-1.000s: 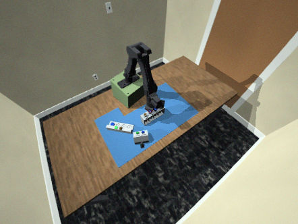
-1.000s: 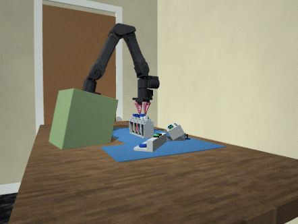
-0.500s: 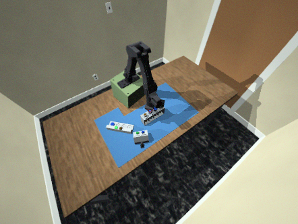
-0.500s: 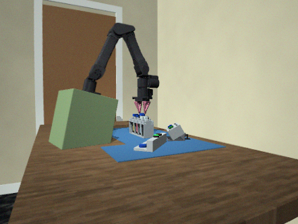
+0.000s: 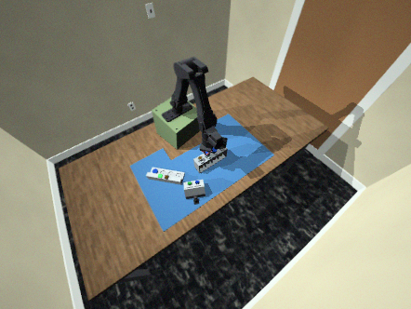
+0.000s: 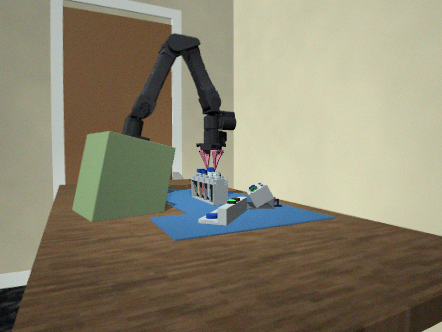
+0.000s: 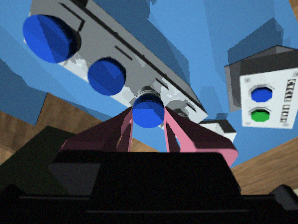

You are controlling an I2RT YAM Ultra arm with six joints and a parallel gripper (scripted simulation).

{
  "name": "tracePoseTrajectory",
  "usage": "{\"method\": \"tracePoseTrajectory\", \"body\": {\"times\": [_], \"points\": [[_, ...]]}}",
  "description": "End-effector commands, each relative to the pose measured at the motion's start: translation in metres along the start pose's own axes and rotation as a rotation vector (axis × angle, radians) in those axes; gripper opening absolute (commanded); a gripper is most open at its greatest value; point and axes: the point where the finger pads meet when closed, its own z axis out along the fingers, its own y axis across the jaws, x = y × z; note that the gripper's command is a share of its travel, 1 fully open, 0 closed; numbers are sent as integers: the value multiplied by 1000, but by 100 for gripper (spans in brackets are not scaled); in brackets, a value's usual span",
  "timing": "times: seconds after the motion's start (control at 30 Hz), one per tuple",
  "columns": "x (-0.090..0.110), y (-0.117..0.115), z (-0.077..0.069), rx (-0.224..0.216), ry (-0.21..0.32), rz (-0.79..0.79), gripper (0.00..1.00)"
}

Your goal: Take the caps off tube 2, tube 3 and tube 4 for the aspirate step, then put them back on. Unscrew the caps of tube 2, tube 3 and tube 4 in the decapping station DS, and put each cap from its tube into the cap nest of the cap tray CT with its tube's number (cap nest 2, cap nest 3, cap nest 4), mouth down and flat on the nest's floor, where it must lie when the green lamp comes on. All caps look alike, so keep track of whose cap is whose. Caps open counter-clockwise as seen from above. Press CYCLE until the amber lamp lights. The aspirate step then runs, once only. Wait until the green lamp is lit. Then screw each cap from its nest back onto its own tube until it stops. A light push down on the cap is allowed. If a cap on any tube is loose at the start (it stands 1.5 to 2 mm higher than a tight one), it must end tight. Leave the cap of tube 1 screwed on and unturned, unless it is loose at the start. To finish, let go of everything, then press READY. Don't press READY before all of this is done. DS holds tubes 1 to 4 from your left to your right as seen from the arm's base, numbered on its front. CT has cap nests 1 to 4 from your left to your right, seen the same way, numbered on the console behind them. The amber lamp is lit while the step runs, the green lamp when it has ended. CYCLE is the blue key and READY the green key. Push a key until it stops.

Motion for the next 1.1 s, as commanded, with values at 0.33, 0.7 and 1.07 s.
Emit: {"method": "tracePoseTrajectory", "body": {"times": [0.33, 0.7, 1.07], "points": [[-4, -2, 1, 6, -12, -1, 0], [-5, -3, 3, 6, -12, -1, 0], [-5, -4, 7, 6, -12, -1, 0]]}}
